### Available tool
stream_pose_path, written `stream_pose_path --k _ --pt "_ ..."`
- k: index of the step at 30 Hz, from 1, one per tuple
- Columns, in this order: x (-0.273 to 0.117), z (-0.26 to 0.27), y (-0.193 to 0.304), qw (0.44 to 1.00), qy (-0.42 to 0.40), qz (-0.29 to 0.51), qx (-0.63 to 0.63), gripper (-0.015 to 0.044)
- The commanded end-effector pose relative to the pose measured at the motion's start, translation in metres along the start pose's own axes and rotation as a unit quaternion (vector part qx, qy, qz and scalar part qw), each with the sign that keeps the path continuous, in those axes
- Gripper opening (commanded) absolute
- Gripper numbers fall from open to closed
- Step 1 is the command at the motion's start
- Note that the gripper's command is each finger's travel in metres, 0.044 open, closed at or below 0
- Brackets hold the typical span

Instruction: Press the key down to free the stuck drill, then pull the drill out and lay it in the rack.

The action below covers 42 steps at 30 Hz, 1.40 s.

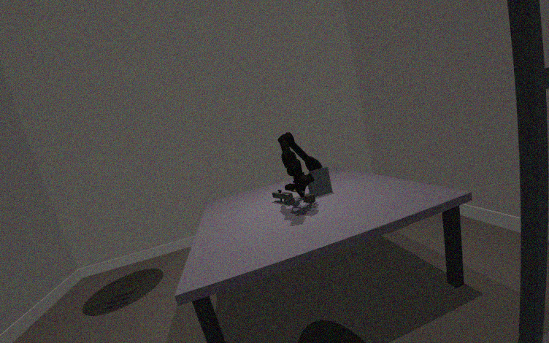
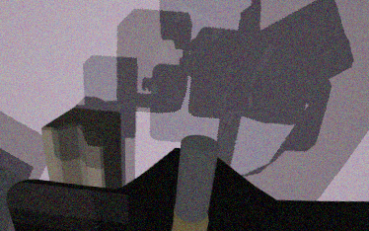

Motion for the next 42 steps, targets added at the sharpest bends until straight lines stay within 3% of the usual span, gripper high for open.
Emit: stream_pose_path --k 1,42 --pt "-0.002 0.001 -0.001 1.0 0.0 -0.002 0.003 0.0" --pt "0.002 0.07 -0.013 1.0 -0.002 -0.003 0.001 0.0"
Point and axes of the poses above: the point midway between the two fingers, 35 mm back from their tips, its own x axis out along the fingers, its own z axis across the jaws, y = z × x, the point moved 4 cm from there along -x, back along the fingers, and after that the axes turned 2 degrees about x, right-handed, at the moved point
